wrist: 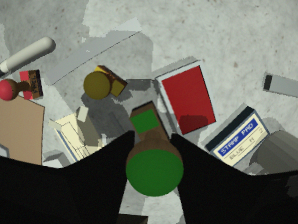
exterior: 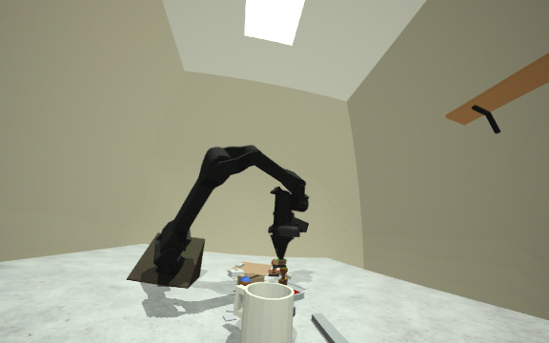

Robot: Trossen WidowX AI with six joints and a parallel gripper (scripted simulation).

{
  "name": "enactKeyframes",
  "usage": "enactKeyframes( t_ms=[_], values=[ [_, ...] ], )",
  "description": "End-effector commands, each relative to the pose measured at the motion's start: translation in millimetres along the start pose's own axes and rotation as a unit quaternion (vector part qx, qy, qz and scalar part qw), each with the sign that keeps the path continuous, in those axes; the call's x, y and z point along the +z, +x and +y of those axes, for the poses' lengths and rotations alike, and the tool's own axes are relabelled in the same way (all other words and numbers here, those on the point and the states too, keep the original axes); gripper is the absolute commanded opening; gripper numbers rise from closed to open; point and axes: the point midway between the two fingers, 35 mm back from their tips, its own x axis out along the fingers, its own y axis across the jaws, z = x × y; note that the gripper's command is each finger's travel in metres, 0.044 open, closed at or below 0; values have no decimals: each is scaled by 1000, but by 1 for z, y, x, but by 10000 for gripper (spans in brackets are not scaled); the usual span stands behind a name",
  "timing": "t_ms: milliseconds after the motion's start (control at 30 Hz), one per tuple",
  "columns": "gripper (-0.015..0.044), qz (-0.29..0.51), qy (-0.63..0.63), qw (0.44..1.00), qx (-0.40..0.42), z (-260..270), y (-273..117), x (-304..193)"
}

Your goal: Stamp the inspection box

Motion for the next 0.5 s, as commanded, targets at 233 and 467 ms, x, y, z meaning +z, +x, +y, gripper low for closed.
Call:
enactKeyframes(
  t_ms=[233, 467],
  values=[
    [0, 2, -14, 1000, 3, 82, 0, -36],
    [0, 4, -19, 1000, -2, 123, 4, -65]
  ],
)
